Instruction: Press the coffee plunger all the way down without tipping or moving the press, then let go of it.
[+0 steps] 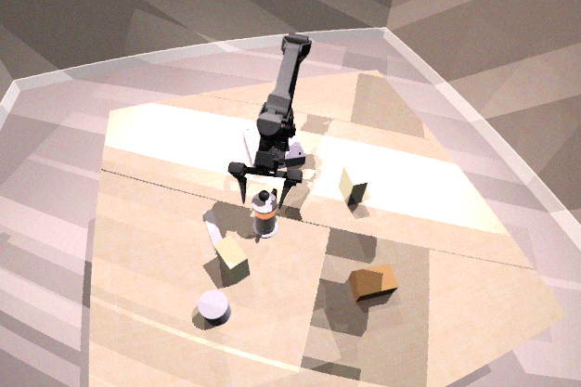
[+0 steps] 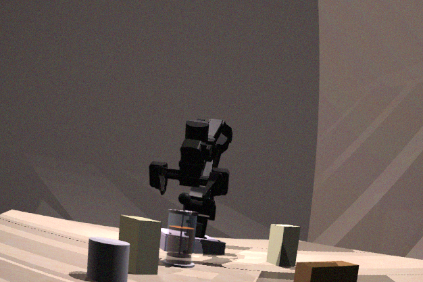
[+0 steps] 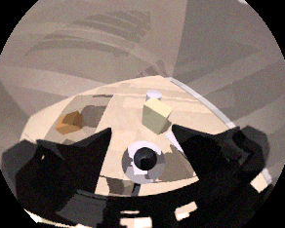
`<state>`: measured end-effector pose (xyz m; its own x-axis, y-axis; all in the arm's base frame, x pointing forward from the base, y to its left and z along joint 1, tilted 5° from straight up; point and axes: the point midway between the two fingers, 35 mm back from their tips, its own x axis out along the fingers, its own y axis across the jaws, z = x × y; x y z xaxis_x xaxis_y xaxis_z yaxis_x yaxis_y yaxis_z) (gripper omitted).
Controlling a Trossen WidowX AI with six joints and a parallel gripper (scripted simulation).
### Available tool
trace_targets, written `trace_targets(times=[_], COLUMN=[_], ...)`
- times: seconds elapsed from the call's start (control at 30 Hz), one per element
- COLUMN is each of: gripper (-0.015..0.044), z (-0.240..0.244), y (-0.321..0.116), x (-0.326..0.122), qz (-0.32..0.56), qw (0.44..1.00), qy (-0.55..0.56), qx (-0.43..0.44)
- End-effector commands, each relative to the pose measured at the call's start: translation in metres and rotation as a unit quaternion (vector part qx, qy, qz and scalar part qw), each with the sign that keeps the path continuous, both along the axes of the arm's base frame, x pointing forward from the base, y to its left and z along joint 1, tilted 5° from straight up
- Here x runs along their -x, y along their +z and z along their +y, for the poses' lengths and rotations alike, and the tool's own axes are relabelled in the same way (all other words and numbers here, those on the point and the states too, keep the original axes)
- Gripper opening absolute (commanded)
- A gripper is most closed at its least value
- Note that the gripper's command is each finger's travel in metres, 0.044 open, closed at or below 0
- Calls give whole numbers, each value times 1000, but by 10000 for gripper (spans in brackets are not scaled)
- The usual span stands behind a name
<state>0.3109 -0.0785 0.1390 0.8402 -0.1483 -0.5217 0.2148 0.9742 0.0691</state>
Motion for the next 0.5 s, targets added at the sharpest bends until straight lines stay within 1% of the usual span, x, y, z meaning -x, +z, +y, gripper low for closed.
trace_targets(times=[0.0,0.1,0.47], gripper=[440,440,440], z=[-1,1,2], y=[39,73,71], x=[9,30,30], qz=[-12,-8,-8], qw=[1000,1000,1000], qy=[2,1,2], qx=[3,0,0])
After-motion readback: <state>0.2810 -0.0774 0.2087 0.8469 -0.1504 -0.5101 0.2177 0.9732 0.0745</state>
